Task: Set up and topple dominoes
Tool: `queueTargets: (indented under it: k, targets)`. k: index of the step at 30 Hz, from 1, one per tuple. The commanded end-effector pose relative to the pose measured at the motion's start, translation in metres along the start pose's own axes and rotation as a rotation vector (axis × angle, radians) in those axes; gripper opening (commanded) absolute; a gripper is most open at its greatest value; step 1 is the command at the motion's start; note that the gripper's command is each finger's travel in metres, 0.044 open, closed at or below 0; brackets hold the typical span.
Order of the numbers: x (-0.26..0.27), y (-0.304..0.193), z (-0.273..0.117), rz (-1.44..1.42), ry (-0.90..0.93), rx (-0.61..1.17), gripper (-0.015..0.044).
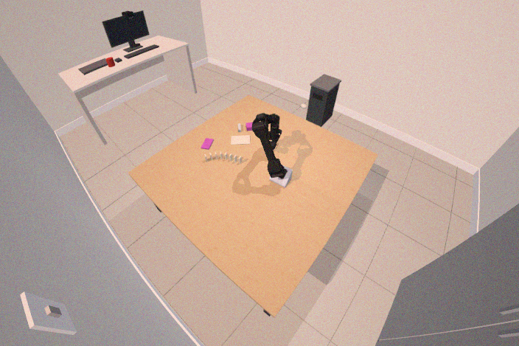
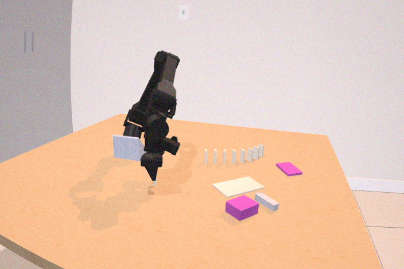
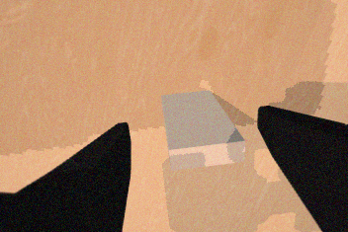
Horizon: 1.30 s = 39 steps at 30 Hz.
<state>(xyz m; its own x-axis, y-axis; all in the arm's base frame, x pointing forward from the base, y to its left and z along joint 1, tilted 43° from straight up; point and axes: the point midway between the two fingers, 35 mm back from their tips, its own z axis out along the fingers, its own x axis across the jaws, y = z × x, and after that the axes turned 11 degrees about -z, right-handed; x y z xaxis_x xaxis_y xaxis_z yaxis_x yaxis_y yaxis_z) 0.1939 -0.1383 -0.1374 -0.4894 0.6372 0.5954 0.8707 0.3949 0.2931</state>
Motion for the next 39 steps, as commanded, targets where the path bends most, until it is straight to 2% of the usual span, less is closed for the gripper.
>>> queueTargets:
  k: [1, 4, 15, 25, 31, 39]
  targets:
    - [0.000, 0.000, 0.001, 0.005, 0.000, -0.003, 0.0177]
    - [0.000, 0.000, 0.001, 0.005, 0.000, -0.003, 0.0107]
    - [-0.005, -0.002, -0.005, 0.040, -0.030, -0.003, 0.0107]
    - [-0.003, -0.001, -0.126, 0.006, -0.005, 0.003, 0.0107]
    - [0.001, 0.002, -0.134, 0.003, -0.002, 0.003, 0.0107]
    - [0.078, 0.112, -0.144, 0.010, -0.016, 0.003, 0.0107]
